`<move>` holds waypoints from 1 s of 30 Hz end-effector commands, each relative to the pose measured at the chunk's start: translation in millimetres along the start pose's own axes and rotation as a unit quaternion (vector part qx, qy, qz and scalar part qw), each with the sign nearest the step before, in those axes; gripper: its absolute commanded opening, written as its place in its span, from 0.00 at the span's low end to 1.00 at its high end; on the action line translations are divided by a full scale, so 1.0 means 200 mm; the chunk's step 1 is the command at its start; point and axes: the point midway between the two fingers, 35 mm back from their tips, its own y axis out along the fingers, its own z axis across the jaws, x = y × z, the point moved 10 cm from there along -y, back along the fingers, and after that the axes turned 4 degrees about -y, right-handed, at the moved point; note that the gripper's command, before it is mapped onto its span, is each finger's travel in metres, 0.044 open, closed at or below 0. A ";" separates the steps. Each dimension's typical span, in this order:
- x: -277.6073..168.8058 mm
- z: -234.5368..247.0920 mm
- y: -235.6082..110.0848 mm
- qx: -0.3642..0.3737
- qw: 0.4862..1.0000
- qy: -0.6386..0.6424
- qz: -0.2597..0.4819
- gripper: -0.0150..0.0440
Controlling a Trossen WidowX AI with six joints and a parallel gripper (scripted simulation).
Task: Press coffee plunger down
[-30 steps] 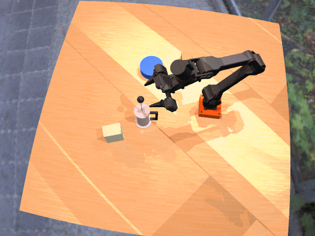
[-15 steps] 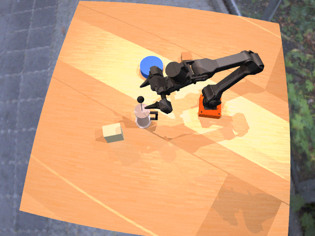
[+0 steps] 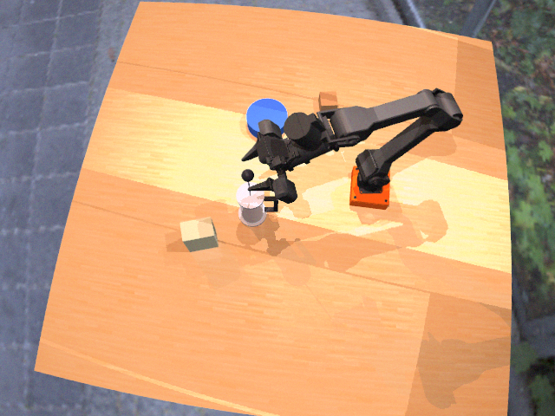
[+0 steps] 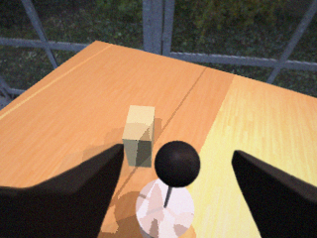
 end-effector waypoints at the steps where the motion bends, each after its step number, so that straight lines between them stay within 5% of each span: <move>1: 0.00 0.00 0.01 0.002 1.000 -0.002 0.002 0.69; 7: 0.00 0.00 0.01 0.002 1.000 -0.002 0.002 0.45; 30: -0.08 0.01 0.08 0.002 1.000 -0.002 0.001 0.45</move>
